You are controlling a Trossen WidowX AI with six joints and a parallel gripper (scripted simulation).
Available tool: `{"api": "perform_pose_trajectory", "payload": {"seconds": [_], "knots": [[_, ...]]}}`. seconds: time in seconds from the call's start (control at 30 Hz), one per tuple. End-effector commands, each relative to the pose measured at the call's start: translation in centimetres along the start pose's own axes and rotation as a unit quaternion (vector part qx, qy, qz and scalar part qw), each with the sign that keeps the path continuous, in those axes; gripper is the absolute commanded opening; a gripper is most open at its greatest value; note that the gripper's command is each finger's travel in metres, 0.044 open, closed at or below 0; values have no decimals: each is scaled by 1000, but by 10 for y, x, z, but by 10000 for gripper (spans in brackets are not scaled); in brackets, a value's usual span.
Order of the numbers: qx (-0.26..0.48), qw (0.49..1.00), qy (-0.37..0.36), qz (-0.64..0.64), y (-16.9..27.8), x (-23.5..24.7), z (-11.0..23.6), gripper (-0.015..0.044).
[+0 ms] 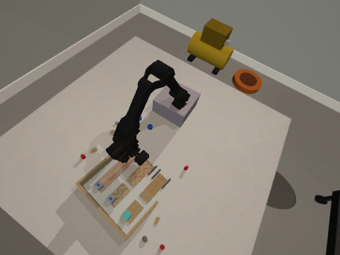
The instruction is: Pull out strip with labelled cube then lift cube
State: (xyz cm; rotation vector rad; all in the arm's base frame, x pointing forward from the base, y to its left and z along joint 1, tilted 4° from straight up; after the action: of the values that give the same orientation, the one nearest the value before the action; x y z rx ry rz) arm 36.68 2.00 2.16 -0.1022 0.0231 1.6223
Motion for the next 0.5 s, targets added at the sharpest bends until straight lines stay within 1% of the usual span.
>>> {"api": "perform_pose_trajectory", "payload": {"seconds": [0.0,0.33,0.47], "knots": [[7,1000,-2,1,4,0,-10,0],[7,1000,-2,1,6,0,-26,0],[7,1000,-2,1,6,0,-27,0]]}}
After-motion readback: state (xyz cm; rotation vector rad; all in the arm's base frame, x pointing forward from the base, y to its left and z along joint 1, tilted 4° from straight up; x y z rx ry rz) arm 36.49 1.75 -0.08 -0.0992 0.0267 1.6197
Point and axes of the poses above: the point midway between the two fingers, 35 mm back from their tips, its own z axis back along the fingers, its own x axis across the jaws, y = z × x, the point moved 6 cm from there along z, back along the fingers
